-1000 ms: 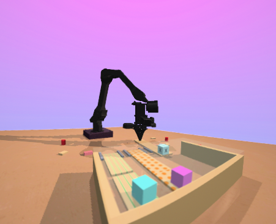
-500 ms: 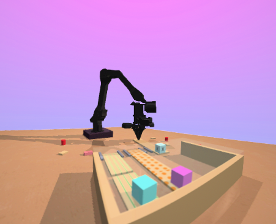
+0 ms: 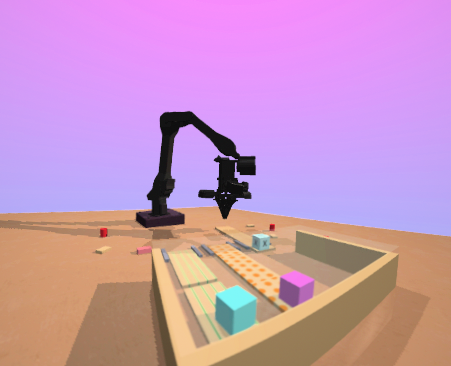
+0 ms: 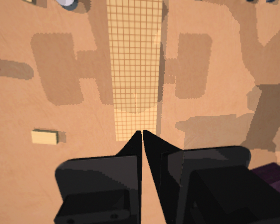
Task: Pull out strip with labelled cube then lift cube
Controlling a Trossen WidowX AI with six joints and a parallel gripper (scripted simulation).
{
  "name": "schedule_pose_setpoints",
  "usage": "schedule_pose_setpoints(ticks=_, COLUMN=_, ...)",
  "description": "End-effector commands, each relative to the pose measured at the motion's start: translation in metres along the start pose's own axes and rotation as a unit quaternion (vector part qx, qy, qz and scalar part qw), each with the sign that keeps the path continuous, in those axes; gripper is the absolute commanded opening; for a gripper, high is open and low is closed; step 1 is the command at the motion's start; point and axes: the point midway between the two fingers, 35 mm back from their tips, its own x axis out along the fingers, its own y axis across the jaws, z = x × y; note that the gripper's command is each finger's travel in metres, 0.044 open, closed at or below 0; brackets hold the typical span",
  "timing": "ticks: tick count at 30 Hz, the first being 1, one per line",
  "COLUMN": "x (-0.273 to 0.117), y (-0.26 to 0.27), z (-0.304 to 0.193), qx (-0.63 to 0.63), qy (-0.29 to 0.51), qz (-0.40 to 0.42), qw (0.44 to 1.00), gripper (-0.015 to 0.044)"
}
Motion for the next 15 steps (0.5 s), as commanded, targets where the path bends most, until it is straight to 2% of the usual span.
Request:
schedule_pose_setpoints(ticks=1, x=-0.003, y=-0.001, z=0.017, qx=0.002, qy=-0.003, qz=0.007, qw=1.000, gripper=0.0079)
schedule_pose_setpoints(ticks=15, x=-0.009, y=-0.007, z=0.065, qx=0.002, qy=-0.005, qz=0.006, qw=1.000, gripper=0.0440)
